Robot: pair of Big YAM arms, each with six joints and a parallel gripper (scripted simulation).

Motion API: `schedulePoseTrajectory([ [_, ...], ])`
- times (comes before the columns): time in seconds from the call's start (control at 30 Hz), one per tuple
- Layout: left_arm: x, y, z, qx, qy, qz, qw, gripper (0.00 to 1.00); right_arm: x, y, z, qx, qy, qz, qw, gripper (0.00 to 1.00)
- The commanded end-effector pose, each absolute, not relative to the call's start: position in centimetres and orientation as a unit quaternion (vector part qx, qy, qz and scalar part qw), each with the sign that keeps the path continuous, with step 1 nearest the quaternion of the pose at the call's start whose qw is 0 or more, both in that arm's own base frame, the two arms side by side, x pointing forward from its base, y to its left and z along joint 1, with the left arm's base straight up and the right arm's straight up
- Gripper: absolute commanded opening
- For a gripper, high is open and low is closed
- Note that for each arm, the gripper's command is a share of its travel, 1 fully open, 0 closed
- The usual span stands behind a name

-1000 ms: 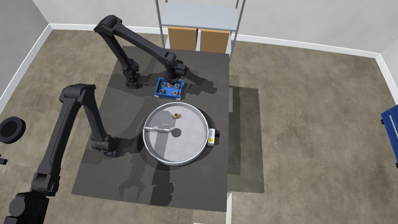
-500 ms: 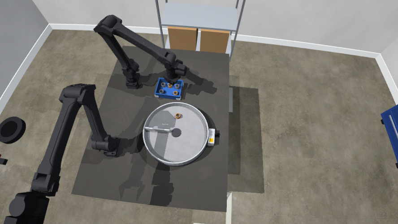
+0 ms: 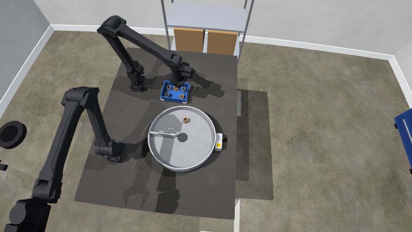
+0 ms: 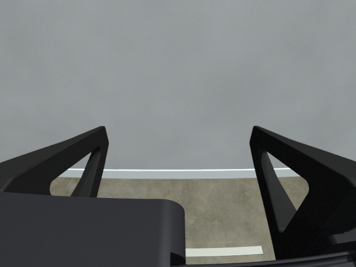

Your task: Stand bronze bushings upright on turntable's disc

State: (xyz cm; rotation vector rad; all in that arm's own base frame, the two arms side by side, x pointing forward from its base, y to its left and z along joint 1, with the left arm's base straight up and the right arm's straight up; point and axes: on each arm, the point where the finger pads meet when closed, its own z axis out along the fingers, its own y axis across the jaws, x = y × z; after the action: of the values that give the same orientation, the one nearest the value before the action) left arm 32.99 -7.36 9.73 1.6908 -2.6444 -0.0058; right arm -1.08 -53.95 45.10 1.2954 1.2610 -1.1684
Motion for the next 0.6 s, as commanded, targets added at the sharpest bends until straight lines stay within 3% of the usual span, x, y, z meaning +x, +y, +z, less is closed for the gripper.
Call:
schedulePoseTrajectory([
  [0.0, 33.4, -7.3, 9.3, 0.537, -0.843, 0.001, 0.000, 0.13, -1.3, -54.5, 50.1, 0.506, 0.494, -0.506, 0.494, 1.00],
  [0.57, 33.3, -7.3, 3.5, 0.537, -0.843, 0.000, 0.002, 0.13, -1.3, -54.5, 50.1, 0.506, 0.494, -0.506, 0.494, 1.00],
])
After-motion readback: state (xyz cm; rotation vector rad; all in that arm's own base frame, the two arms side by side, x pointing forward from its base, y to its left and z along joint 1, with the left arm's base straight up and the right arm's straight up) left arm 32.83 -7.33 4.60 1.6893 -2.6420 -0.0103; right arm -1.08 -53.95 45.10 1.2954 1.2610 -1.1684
